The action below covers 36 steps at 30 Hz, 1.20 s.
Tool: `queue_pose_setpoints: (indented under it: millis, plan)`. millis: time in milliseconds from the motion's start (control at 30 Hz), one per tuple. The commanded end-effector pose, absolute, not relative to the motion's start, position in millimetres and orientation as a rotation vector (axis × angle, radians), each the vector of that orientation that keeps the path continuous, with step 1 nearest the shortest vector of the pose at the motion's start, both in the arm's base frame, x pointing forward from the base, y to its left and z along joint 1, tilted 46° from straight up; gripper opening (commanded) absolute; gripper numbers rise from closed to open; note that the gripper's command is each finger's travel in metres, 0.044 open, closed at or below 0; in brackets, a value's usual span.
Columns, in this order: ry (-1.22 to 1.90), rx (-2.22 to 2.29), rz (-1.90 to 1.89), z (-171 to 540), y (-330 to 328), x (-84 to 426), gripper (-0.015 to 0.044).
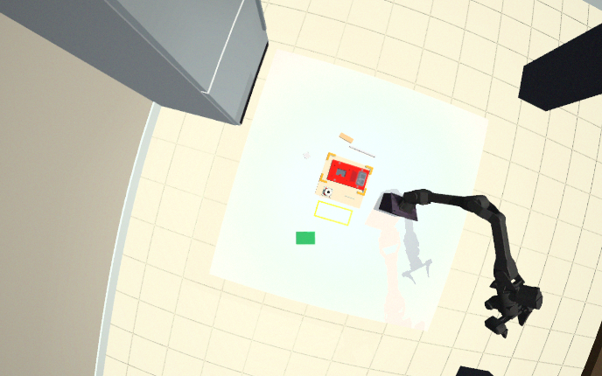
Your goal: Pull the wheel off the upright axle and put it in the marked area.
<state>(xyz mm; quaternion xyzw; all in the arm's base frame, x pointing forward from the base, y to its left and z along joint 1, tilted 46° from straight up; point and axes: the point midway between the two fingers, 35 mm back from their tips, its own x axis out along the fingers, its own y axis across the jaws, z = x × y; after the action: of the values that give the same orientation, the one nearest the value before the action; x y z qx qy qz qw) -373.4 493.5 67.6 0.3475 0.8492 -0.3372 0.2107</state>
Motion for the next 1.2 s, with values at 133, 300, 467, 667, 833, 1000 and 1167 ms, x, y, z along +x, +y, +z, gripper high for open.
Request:
queue_pose_setpoints:
  millis: [133,300,467,667,833,1000,1167]
  plan:
    - [2.236,1.14,-1.138,57,515,-330,0.03]
    - [2.03,1.388,-1.412,42,538,-265,0.03]
    - [1.875,1.546,-1.582,29,547,-222,0.03]
    - [1.555,1.837,-1.856,11,556,-143,0.03]
    - [1.225,2.089,-2.064,-3,555,-74,0.03]
    - [0.851,2.331,-2.236,-14,544,-5,0.03]
    - [0.429,2.561,-2.368,-22,523,63,0.03]
